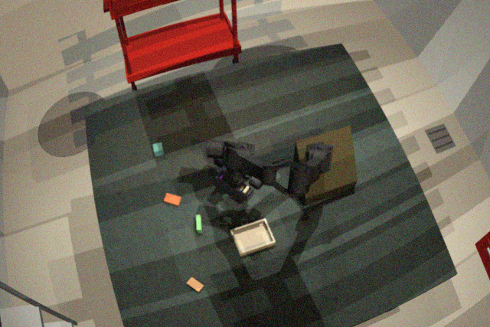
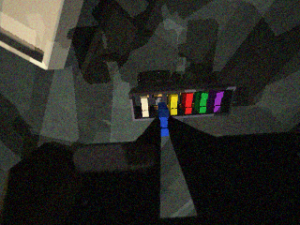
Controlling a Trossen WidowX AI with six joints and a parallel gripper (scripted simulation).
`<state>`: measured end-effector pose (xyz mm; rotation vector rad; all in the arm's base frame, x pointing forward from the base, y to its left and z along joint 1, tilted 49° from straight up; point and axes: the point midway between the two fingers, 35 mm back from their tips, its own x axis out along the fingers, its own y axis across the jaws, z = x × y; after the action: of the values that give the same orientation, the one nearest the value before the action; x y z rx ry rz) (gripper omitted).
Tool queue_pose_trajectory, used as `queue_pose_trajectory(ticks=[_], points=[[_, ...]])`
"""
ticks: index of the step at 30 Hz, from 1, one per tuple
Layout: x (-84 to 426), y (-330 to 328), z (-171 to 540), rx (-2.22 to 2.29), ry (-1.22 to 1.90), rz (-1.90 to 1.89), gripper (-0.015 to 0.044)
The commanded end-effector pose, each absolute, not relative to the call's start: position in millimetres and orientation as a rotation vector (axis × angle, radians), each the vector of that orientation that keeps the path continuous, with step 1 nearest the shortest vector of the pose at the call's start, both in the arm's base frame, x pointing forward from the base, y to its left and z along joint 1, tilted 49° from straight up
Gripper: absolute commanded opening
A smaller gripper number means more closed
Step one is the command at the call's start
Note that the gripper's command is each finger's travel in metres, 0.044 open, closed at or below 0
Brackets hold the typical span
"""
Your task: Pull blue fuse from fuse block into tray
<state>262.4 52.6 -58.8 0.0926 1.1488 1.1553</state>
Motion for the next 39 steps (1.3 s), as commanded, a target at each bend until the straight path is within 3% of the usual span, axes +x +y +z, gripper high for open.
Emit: queue_pose_trajectory(ticks=[1, 9, 23, 39], points=[[264, 48, -55, 0.081, 1.147, 1.157, 0.0], [268, 49, -45, 0.077, 1.15, 1.153, 0.0], [286, 112, 25, 0.062, 1.158, 1.138, 0.0], [270, 177, 99, 0.088, 1.142, 1.162, 0.0]])
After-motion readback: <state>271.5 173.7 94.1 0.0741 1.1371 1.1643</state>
